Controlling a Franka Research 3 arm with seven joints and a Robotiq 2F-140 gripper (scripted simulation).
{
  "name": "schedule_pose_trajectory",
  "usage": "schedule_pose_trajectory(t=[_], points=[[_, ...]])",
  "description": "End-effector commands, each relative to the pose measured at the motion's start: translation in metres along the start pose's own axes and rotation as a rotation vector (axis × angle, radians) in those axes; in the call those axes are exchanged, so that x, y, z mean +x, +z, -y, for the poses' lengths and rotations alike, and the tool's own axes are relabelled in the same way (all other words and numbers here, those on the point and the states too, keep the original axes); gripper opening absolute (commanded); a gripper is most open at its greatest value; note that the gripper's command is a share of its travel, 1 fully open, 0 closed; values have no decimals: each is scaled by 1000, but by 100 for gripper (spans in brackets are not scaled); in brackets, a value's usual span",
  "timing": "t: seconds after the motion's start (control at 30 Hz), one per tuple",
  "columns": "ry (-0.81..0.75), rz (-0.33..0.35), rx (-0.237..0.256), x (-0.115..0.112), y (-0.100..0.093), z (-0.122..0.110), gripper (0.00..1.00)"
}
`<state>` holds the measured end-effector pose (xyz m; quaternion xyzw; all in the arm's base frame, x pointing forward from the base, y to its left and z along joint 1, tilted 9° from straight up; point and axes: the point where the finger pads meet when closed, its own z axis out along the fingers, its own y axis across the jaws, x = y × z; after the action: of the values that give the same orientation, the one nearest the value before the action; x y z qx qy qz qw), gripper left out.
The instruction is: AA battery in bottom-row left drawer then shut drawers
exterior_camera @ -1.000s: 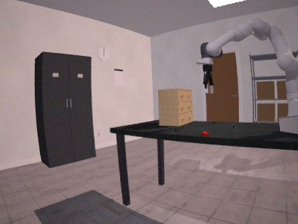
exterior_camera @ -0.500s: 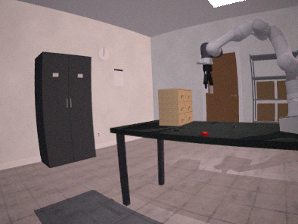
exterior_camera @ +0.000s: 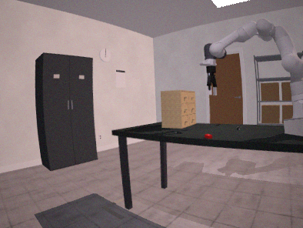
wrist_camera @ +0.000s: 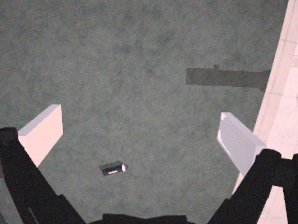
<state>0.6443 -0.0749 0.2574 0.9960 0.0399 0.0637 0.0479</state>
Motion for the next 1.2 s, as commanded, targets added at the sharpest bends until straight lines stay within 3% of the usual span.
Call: schedule_pose_trajectory(t=[0.0, 0.23, 0.53, 0.6, 1.1, 1.17], points=[[-5, -6, -3, 0, 1, -2, 100], [-5, -43, -3, 3, 4, -2, 100], [-5, -185, -2, 15, 16, -2, 100], [-5, -185, -2, 15, 16, -2, 100], [-5, -590, -1, 49, 49, -2, 100], [-5, -590, -1, 49, 49, -2, 100]])
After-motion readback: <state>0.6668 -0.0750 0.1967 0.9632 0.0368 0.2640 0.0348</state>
